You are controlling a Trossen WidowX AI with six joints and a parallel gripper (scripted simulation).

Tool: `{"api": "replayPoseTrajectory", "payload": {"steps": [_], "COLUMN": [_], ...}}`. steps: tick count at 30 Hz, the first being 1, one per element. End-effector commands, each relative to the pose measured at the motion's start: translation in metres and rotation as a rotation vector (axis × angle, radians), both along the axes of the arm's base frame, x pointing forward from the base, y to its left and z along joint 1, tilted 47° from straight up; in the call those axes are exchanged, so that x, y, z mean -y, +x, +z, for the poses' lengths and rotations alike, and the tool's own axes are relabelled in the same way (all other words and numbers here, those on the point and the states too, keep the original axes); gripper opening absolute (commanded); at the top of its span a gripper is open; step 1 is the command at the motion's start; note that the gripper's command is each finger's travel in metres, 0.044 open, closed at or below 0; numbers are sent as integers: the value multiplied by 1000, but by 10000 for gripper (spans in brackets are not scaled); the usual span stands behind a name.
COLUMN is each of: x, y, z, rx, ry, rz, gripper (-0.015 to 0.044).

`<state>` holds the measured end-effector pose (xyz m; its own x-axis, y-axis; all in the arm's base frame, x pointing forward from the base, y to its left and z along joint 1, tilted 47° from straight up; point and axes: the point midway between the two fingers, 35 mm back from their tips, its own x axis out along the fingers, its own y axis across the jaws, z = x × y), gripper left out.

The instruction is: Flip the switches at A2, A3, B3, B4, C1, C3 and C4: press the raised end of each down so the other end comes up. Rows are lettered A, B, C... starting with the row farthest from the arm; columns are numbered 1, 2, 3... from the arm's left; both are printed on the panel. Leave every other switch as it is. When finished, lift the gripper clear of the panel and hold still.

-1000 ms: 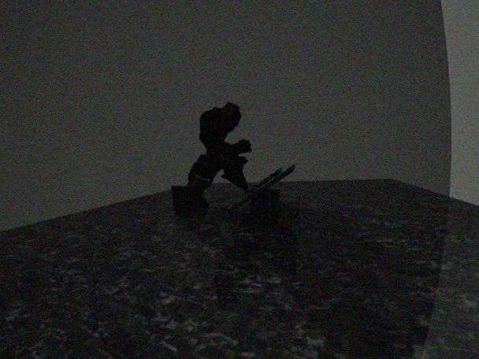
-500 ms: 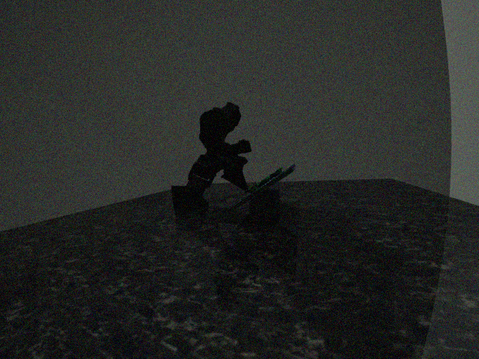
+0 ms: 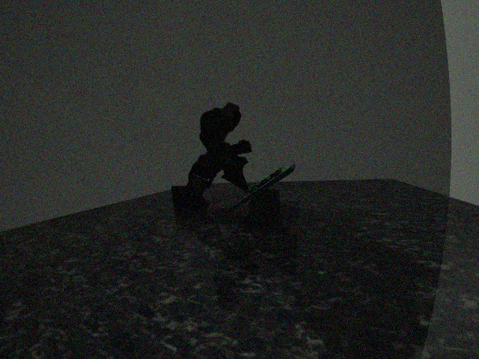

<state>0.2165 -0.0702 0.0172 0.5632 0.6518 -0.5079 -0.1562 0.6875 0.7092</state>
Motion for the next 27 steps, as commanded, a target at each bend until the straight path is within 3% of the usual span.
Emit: {"api": "replayPoseTrajectory", "payload": {"steps": [1, 27], "x": [-1, -3], "y": [0, 2], "z": [0, -2], "rx": [2, 2], "ry": [5, 5], "rz": [-3, -3], "gripper": [0, 0]}}
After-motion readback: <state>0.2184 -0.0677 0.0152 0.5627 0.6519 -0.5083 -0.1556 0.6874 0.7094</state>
